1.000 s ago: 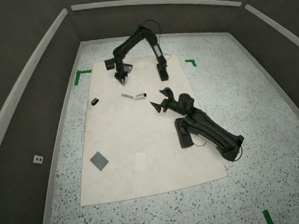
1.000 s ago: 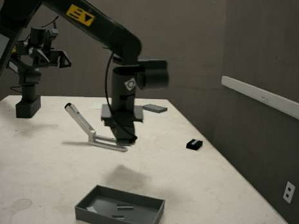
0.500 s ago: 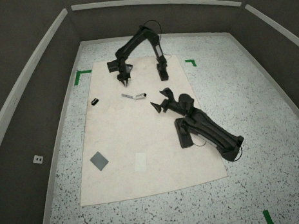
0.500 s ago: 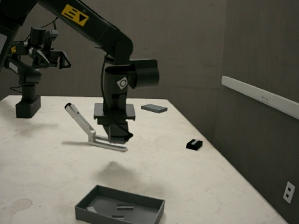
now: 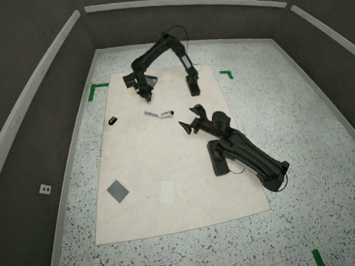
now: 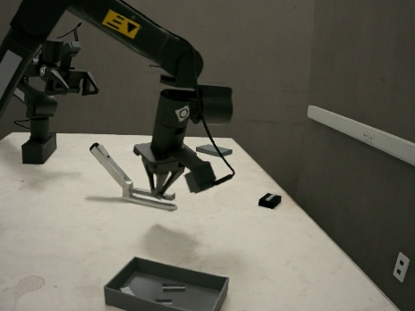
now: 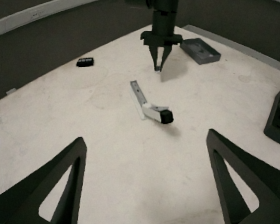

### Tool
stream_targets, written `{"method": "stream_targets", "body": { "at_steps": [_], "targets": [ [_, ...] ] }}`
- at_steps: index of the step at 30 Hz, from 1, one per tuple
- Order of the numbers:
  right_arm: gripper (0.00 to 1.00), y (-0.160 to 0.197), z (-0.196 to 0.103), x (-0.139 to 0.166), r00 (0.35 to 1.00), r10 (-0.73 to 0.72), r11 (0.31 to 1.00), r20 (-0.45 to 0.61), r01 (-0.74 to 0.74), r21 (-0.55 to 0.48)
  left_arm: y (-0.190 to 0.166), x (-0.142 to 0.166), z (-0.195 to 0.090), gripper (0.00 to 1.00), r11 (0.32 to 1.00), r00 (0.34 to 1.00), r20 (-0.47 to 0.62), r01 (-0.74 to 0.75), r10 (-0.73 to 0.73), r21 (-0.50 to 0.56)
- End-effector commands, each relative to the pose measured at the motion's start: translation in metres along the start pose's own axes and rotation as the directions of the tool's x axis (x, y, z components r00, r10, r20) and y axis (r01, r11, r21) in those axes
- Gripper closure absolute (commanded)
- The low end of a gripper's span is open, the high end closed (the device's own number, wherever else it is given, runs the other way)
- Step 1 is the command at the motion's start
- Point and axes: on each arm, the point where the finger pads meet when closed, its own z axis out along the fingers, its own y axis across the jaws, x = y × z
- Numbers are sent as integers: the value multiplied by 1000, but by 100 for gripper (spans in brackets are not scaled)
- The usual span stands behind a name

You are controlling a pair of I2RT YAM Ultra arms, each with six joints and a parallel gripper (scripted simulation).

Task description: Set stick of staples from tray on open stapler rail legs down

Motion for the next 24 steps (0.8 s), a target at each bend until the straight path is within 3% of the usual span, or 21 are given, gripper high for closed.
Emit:
{"method": "stream_targets", "body": {
  "at_steps": [1,6,12,19,24],
  "targets": [
    [95,-4,-4,1,972,-232,968,-17,233,90,2,2,-2,0,1000,1000,-7,1,-1,-6],
    [95,-3,-5,0,916,-399,907,-37,400,132,2,2,-2,0,1000,1000,-7,1,-1,-6],
    [95,1,-4,0,876,-480,864,-46,481,149,2,2,-2,0,1000,1000,-7,1,-1,-6],
    [95,12,-3,3,882,-471,873,-33,471,124,2,2,-2,0,1000,1000,-7,1,-1,-6],
    [95,27,-5,31,890,-454,885,-28,455,103,2,2,-2,0,1000,1000,-7,1,-1,-6]
  ]
}}
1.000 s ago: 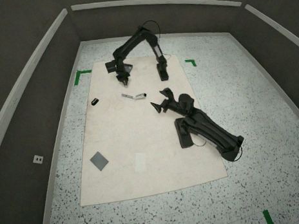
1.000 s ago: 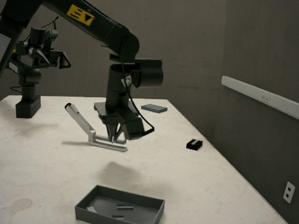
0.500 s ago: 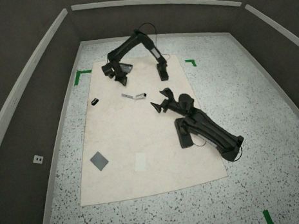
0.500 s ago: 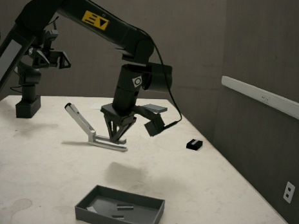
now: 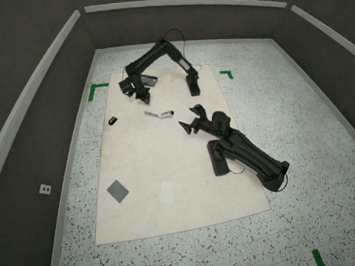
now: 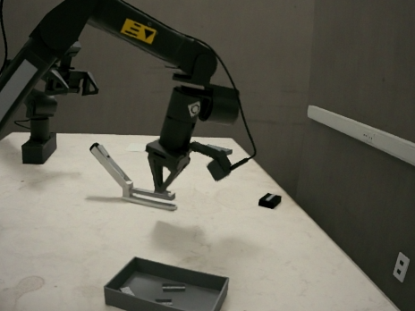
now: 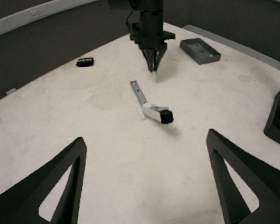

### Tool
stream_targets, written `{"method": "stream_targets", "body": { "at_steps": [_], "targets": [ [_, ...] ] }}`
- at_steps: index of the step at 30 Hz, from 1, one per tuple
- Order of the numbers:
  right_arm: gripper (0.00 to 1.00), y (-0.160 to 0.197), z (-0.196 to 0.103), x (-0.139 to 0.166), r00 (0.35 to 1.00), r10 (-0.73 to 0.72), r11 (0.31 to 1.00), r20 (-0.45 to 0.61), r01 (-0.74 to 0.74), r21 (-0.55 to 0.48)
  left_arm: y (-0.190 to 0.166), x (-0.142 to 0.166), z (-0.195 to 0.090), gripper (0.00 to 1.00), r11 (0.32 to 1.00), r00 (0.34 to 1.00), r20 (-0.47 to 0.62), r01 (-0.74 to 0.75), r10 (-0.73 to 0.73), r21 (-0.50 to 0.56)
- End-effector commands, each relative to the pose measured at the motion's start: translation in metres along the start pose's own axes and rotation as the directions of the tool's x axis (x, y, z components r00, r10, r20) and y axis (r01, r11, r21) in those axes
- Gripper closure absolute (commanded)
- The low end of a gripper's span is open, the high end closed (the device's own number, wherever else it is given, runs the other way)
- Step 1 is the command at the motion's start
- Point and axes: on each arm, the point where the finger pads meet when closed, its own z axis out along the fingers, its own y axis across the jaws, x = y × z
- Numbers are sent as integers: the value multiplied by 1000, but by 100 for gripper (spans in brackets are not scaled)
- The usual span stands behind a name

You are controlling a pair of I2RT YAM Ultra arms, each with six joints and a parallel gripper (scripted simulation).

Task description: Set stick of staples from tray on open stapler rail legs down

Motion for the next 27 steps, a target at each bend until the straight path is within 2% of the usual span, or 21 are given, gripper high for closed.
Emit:
{"method": "stream_targets", "body": {
  "at_steps": [1,5,10,19,25,27],
  "targets": [
    [95,18,-7,12,1000,0,1000,0,0,-14,2,2,-2,0,1000,1000,-7,1,-1,-6],
    [95,43,-5,37,1000,-7,1000,-10,7,-4,2,2,-2,0,1000,1000,-7,1,-1,-6],
    [95,53,1,54,1000,-11,1000,-25,12,21,2,2,-2,0,1000,1000,-7,1,-1,-6],
    [95,60,9,44,999,-33,999,4,33,-6,2,2,-2,0,1000,1000,-7,1,-1,-6],
    [95,50,17,49,1000,-15,999,-21,16,31,2,2,-2,0,1000,1000,-7,1,-1,-6],
    [95,53,16,40,1000,-26,1000,8,26,0,2,2,-2,0,1000,1000,-7,1,-1,-6]
  ]
}}
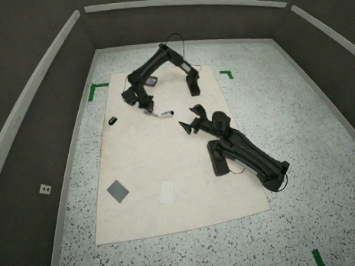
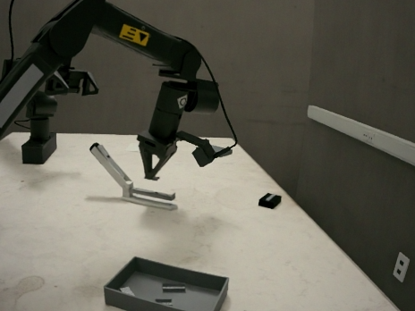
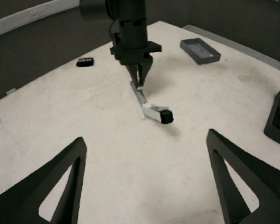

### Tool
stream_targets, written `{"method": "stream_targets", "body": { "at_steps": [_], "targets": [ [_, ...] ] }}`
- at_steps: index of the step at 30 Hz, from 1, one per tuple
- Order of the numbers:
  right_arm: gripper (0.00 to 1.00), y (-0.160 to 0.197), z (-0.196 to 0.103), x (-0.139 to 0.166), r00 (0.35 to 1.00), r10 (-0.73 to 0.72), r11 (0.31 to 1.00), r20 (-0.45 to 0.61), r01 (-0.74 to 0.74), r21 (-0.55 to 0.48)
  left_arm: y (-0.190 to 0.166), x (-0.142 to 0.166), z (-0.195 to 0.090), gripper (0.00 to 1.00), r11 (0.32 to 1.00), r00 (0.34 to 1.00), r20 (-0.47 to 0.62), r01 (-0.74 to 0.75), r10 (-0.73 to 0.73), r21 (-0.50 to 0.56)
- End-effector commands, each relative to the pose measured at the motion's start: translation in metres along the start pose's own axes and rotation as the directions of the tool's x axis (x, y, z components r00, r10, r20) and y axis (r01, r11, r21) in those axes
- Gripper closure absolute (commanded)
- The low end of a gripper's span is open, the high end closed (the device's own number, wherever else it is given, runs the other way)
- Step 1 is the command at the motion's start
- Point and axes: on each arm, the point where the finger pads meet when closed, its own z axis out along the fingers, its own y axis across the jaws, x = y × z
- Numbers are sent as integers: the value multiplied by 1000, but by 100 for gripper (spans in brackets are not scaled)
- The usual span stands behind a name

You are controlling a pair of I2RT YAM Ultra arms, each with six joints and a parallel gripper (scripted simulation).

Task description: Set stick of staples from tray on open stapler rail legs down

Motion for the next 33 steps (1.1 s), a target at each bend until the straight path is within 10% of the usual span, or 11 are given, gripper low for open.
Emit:
{"method": "stream_targets", "body": {
  "at_steps": [1,33],
  "targets": [
    [95,-3,13,-15,1000,9,1000,17,-9,-9,2,2,-2,0,1000,1000,-7,1,-1,-6],
    [95,4,7,-8,1000,5,1000,23,-5,-16,2,2,-2,0,1000,1000,-7,1,-1,-6]
  ]
}}
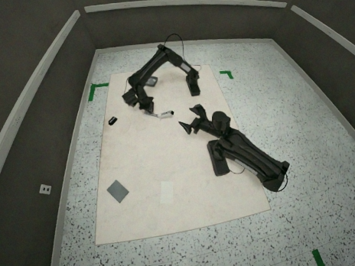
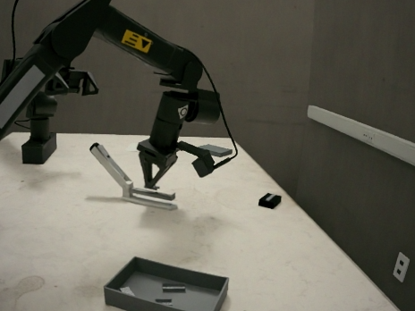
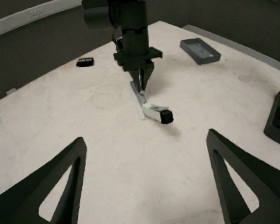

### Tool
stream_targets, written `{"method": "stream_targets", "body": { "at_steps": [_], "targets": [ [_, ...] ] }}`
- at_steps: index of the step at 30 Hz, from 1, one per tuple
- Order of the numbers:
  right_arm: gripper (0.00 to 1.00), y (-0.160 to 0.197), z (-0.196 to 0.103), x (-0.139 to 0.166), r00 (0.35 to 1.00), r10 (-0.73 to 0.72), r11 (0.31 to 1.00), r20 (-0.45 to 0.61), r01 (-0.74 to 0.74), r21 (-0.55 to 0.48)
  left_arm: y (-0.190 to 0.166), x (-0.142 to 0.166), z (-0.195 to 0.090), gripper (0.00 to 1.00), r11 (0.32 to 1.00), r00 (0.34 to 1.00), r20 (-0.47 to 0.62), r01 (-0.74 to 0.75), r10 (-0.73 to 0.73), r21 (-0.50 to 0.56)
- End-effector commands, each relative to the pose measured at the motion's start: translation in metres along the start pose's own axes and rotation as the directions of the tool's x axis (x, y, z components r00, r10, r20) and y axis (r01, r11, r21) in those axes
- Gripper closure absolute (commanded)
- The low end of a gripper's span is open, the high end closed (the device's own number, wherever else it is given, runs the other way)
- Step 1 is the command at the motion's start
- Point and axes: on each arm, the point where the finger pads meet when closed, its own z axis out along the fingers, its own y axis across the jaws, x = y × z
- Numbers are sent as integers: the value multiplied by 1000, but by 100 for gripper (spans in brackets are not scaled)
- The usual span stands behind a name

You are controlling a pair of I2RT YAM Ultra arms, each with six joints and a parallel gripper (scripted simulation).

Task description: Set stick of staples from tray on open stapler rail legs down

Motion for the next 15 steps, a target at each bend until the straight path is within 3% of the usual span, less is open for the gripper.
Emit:
{"method": "stream_targets", "body": {
  "at_steps": [1,15],
  "targets": [
    [95,10,-10,0,999,-13,1000,31,14,-27,2,2,-2,0,1000,1000,-7,1,-1,-6],
    [95,6,-8,4,1000,-6,1000,11,6,-10,2,2,-2,0,1000,1000,-7,1,-1,-6]
  ]
}}
